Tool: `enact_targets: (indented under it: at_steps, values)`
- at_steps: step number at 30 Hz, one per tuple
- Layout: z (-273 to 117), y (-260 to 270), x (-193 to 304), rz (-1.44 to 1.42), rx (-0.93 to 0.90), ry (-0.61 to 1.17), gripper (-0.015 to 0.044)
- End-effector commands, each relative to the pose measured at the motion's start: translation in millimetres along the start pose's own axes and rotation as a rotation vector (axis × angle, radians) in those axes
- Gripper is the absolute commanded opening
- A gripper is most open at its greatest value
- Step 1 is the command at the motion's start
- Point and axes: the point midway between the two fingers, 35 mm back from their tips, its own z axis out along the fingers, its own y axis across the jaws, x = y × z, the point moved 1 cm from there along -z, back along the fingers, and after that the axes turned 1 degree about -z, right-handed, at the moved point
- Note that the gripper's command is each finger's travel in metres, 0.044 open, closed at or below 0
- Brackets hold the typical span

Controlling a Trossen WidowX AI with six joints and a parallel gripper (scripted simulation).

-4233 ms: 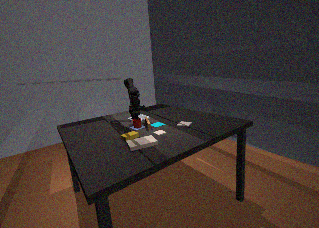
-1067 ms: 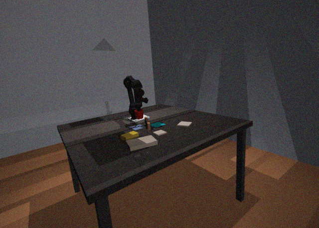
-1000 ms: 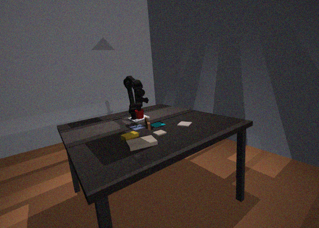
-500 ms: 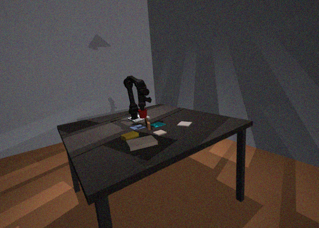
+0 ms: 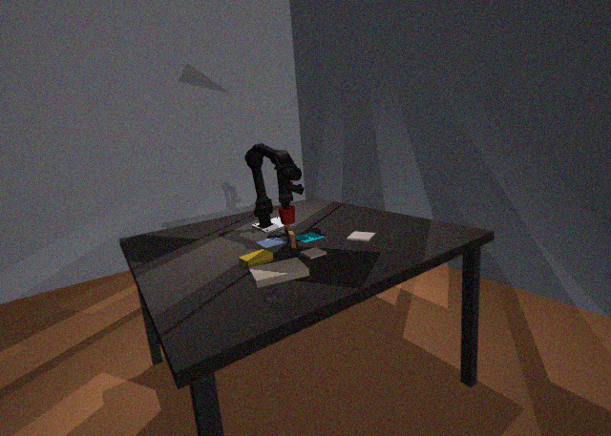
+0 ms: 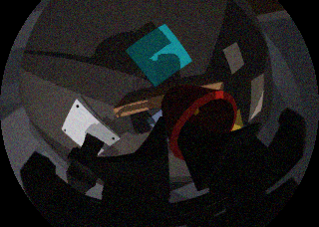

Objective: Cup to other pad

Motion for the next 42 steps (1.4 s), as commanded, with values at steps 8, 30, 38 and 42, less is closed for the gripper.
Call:
enact_targets:
  at_steps: [8,30,38,42]
  values:
    - [-1,3,-21,0.002,-0.001,0.003,0.0000]
    - [-3,11,-70,0.003,-0.002,-0.002,0.0000]
    - [-2,14,-85,0.003,-0.003,-0.003,0.0000]
    - [1,14,-85,0.003,-0.003,-0.003,0.0000]
